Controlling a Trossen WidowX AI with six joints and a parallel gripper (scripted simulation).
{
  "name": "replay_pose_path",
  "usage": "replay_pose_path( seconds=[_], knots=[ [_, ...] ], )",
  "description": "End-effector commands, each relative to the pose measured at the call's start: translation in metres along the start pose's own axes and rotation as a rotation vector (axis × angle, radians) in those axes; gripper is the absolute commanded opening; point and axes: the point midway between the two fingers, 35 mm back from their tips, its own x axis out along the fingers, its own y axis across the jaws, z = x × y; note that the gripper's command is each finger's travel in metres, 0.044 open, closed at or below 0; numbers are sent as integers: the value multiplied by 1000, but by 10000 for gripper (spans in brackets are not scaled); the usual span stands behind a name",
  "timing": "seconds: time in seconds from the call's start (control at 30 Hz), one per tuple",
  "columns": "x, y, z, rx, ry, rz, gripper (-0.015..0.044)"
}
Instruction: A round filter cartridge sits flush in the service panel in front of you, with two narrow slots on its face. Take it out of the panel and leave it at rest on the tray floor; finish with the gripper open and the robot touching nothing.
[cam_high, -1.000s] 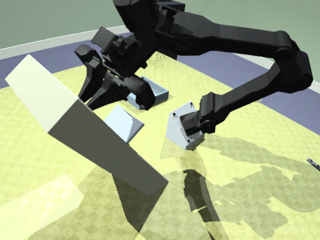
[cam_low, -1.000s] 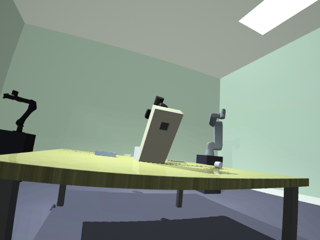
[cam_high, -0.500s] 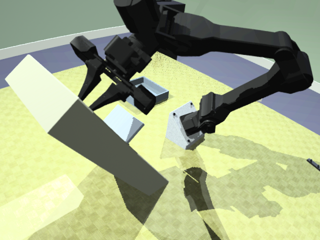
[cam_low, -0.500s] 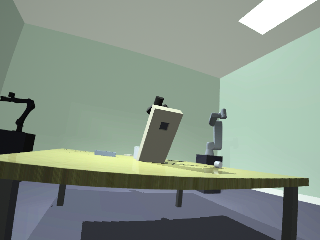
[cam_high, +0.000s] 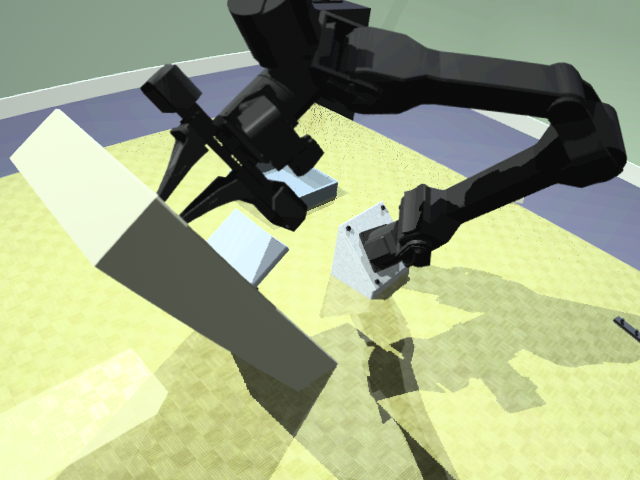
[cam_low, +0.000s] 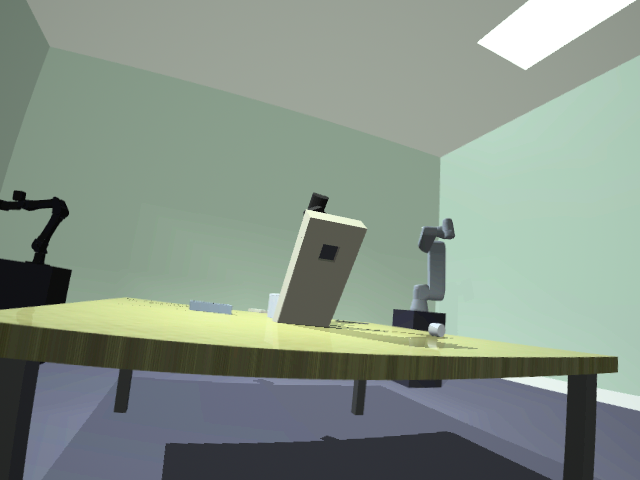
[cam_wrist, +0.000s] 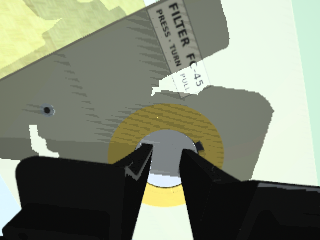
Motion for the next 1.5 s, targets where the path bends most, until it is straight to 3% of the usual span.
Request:
replay_pose_path(
  seconds=[0.0, 0.57, 0.8, 1.47],
  knots=[
    [11, 0, -2, -167, 18, 7, 0],
    [10, 0, -2, -753, 16, 12, 0],
    [10, 0, -2, -615, 16, 11, 0],
    [11, 0, -2, -611, 16, 11, 0]
  ],
)
